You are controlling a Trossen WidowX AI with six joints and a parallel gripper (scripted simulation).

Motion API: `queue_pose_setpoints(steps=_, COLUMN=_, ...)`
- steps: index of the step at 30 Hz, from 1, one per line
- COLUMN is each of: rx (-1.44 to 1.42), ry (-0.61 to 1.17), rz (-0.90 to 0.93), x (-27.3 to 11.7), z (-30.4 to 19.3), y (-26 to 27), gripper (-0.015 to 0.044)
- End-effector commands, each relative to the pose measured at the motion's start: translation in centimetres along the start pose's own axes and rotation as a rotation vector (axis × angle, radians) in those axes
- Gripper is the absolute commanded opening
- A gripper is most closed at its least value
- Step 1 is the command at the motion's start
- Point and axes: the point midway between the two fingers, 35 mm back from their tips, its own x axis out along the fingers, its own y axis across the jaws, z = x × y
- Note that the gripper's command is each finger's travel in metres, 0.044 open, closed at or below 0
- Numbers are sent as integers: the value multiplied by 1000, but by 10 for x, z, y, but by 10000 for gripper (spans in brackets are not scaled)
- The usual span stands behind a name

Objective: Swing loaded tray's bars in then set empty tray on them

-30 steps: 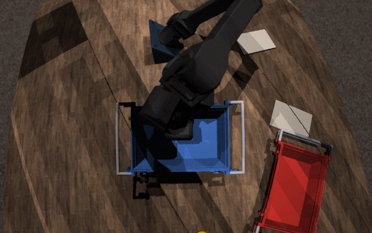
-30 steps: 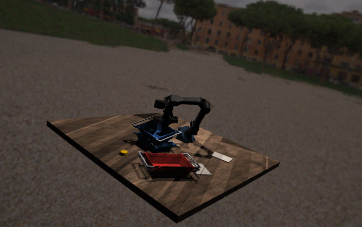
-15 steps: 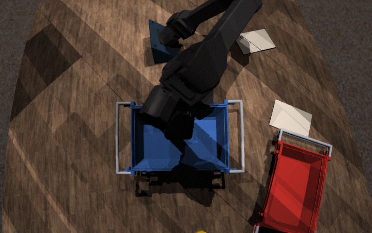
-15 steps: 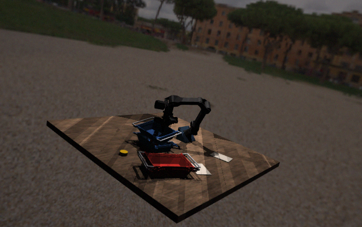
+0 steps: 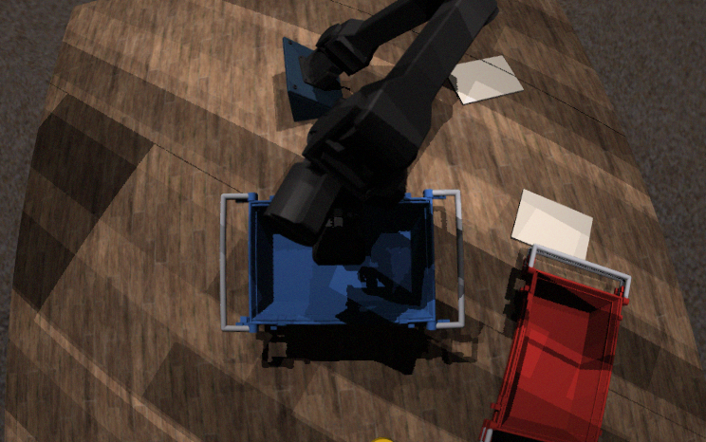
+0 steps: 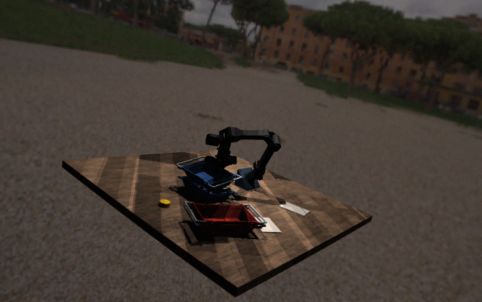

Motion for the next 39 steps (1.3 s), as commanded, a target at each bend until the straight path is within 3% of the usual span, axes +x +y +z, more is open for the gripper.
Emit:
queue_pose_setpoints(steps=1, rx=18, ry=0, rz=30, x=6, z=0, y=6, gripper=0)
queue_pose_setpoints(steps=39, rx=2, ry=0, rz=5, x=2, z=0, y=1, gripper=0)
